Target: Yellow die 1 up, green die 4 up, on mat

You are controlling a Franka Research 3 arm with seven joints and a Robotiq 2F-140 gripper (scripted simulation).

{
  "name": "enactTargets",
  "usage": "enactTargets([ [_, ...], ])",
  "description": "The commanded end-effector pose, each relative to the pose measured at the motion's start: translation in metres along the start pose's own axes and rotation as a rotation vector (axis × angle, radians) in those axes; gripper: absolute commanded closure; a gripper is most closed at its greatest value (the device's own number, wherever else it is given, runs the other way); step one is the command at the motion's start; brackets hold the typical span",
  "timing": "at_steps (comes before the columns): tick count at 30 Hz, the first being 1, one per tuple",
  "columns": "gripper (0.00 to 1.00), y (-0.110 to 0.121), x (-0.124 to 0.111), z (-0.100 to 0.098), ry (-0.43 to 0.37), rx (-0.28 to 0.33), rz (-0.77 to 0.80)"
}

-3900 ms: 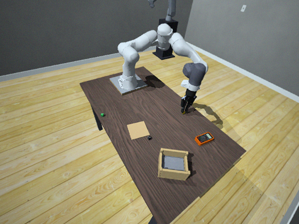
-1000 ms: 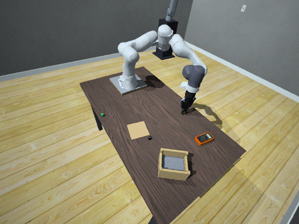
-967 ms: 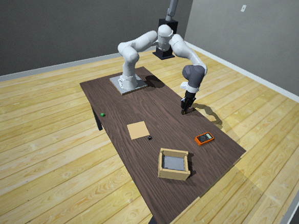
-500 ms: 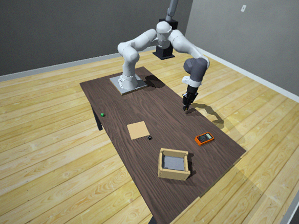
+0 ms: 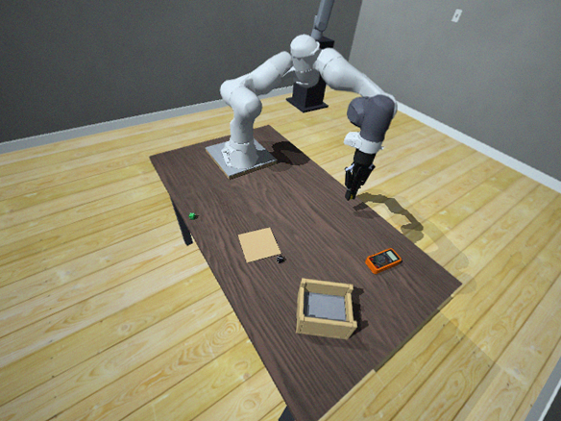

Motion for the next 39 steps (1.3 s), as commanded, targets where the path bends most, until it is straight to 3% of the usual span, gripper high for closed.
enactTargets([
  [1, 0.82, 0.0013, 0.0025, -0.0014, 0.007, 0.001, 0.009],
  [4, 0.82, 0.0013, 0.0026, -0.0009, 0.007, 0.002, -0.014],
  [7, 0.82, 0.0017, 0.0027, 0.0023, 0.011, 0.003, -0.189],
  [39, 0.82, 0.0057, 0.0027, 0.0080, 0.015, 0.002, -0.714],
])
Point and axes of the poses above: the point where the finger pads meet when closed, its own z axis out along the fingers, its own y axis across the jaws, x = y × z, the point moved 2 cm from there along -z, back along the fingers, and after that the axes turned 2 degrees about -z, right-handed, at the moved point
